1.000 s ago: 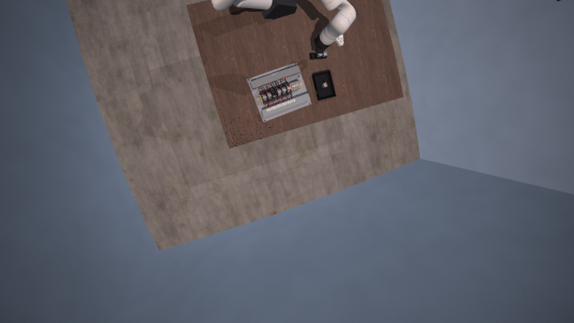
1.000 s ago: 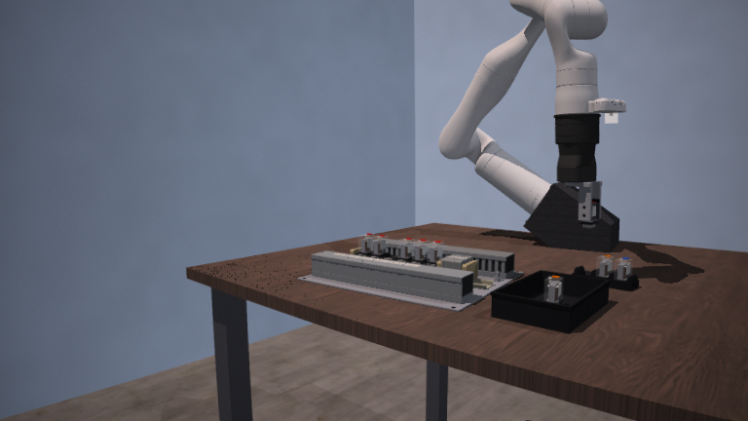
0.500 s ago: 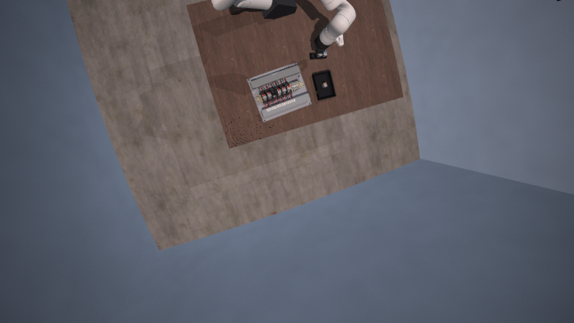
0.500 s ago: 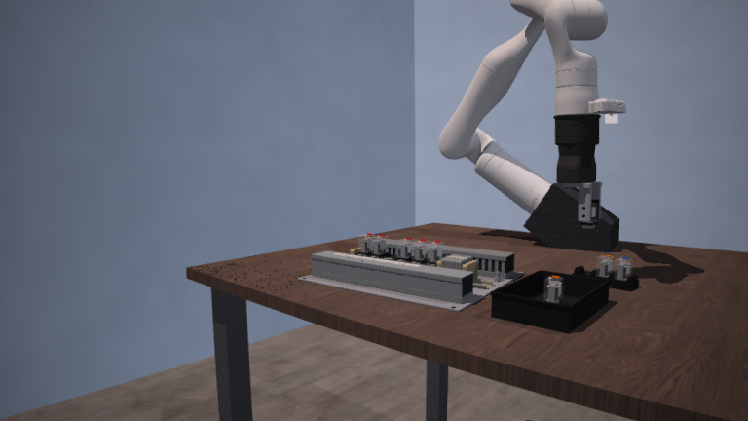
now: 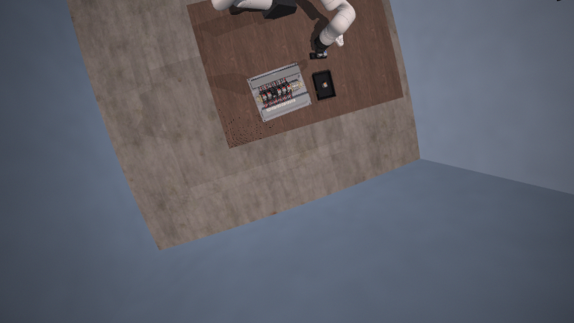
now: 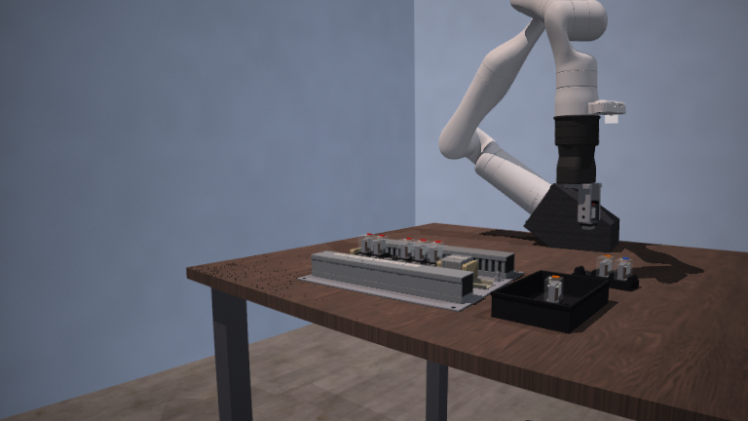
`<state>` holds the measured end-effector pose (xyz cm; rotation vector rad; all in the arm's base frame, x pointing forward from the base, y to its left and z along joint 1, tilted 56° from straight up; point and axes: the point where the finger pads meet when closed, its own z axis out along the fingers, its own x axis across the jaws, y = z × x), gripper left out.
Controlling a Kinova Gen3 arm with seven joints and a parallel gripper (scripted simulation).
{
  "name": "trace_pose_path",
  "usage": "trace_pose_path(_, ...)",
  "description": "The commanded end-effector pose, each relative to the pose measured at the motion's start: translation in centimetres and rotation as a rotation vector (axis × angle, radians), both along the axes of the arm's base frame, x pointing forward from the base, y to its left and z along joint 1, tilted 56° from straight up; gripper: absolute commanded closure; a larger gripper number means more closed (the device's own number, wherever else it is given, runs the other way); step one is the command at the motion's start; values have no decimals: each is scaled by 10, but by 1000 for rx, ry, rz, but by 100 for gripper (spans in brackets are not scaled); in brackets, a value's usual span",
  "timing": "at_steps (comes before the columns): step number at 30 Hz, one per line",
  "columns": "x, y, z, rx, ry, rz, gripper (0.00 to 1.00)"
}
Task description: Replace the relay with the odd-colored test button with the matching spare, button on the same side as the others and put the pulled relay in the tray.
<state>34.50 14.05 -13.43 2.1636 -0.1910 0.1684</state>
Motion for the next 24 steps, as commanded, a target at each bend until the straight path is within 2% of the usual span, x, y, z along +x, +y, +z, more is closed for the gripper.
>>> trace_pose_path(1,0,-2,-2,0,1,4,100)
trace_pose_path(24,0,-3,-3,0,1,5,100)
